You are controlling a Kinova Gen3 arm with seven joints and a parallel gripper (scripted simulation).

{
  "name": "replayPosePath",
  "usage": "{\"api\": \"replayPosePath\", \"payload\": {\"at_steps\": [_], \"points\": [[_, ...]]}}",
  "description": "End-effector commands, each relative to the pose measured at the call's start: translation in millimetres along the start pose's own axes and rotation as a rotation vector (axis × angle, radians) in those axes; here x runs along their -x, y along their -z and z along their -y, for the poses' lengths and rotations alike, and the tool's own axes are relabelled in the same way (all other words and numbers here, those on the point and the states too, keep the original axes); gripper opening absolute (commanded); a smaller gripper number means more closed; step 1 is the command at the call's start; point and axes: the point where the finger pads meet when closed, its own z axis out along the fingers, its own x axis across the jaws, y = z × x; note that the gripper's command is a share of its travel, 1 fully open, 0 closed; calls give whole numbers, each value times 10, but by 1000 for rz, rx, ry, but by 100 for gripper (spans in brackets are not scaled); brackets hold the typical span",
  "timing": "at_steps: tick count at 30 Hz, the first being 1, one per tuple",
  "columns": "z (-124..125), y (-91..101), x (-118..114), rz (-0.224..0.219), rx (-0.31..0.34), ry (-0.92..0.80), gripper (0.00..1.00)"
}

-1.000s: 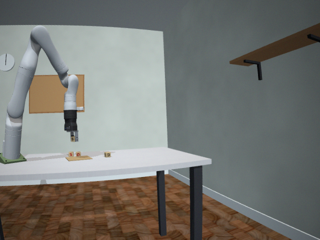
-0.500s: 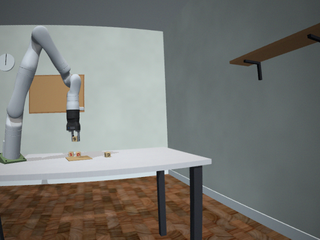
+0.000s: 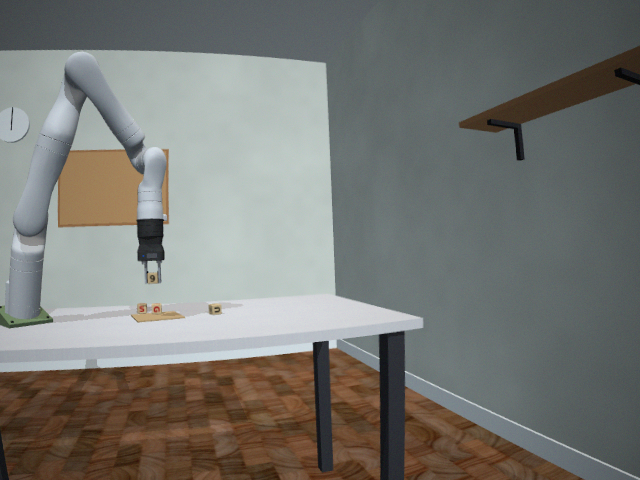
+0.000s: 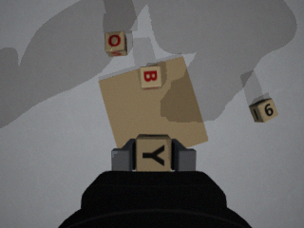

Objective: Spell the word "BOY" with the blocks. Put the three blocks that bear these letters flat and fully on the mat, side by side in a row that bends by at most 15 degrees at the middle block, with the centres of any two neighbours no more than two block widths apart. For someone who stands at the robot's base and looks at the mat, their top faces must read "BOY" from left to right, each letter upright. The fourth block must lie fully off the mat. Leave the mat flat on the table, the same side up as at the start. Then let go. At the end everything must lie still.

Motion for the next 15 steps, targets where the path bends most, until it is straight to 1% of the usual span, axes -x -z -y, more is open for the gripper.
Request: {"api": "replayPosePath", "payload": {"at_steps": [1,15], "points": [[-28,-2,-17,0,1,21,57],[-47,-3,-26,0,1,77,57]]}}
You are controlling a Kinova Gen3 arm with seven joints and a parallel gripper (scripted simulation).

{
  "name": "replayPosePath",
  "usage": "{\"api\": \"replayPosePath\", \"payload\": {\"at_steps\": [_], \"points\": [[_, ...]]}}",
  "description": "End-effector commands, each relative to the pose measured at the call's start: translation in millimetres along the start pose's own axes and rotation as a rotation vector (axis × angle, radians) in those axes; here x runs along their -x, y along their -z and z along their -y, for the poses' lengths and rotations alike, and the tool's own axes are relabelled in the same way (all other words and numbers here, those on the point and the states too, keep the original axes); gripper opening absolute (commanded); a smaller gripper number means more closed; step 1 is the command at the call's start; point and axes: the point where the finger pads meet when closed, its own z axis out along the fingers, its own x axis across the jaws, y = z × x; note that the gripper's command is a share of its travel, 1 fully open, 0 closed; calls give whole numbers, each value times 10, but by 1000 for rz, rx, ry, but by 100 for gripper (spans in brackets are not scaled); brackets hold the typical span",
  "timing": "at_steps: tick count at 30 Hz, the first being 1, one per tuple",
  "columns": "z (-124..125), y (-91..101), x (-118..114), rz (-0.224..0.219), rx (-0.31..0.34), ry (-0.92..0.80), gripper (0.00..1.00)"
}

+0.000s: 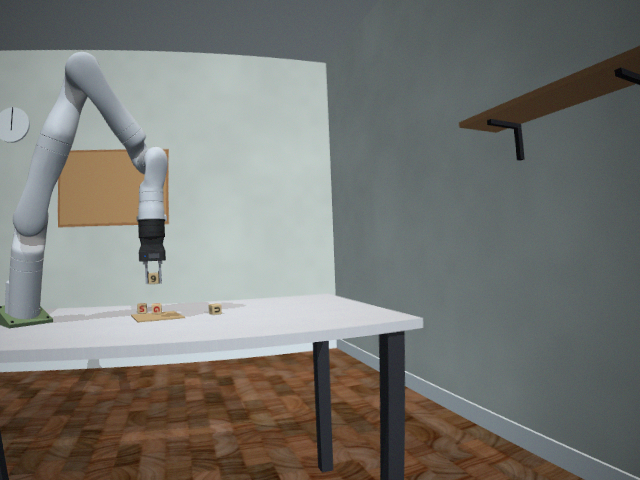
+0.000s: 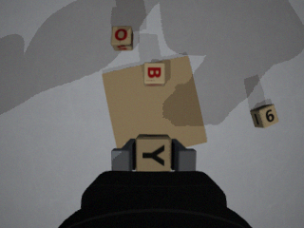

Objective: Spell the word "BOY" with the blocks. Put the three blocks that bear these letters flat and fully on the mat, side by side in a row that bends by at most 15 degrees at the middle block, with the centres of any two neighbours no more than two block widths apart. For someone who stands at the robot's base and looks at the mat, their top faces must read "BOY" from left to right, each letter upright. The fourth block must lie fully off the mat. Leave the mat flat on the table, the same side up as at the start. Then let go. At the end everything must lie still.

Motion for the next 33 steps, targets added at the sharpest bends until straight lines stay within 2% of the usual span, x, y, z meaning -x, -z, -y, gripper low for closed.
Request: {"api": "replayPosePath", "payload": {"at_steps": [1,14,22,33], "points": [[-1,4,-5,-1,0,0,57],[-1,-1,-5,-1,0,0,57],[-2,-96,-6,0,-1,0,57],[-8,-571,-13,0,-1,0,57]]}}
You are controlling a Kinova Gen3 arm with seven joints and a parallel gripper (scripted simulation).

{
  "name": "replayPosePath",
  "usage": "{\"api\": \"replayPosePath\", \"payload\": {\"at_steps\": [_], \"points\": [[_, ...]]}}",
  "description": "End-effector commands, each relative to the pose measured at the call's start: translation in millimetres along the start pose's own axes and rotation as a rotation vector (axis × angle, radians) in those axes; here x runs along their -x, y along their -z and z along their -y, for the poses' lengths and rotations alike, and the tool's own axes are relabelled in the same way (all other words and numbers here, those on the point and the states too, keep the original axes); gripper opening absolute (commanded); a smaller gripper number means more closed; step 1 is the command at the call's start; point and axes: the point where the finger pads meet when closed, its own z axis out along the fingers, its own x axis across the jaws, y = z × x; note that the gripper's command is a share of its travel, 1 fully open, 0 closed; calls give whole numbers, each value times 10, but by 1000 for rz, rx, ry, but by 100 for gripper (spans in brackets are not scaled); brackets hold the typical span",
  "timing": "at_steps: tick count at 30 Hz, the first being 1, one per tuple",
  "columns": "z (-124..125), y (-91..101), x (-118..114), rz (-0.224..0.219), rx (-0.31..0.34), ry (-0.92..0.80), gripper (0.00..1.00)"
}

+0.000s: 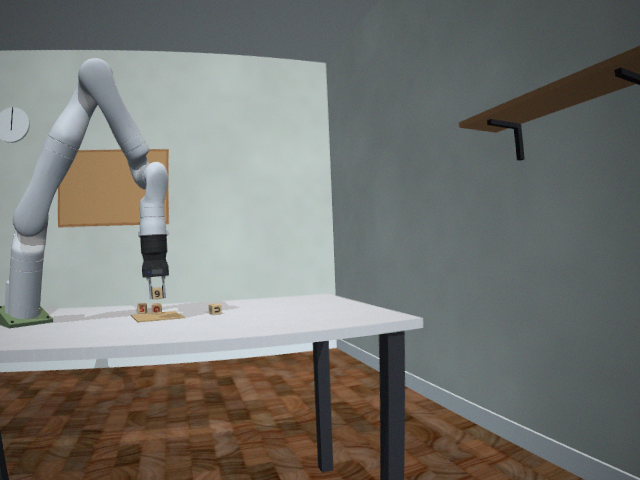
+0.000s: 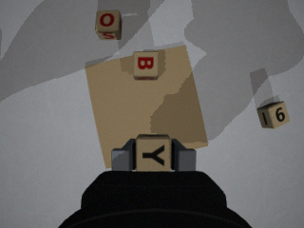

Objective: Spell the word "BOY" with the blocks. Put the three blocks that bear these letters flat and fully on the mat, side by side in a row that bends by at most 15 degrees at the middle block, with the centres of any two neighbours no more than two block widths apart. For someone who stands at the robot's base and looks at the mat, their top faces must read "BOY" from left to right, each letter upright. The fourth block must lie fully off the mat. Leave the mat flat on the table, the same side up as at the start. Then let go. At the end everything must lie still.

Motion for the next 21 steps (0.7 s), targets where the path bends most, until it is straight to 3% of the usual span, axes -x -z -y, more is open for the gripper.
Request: {"api": "replayPosePath", "payload": {"at_steps": [1,12,21], "points": [[-2,-183,81,27,5,4,57],[-8,-483,85,27,5,4,57],[-9,-517,85,27,5,4,57]]}}
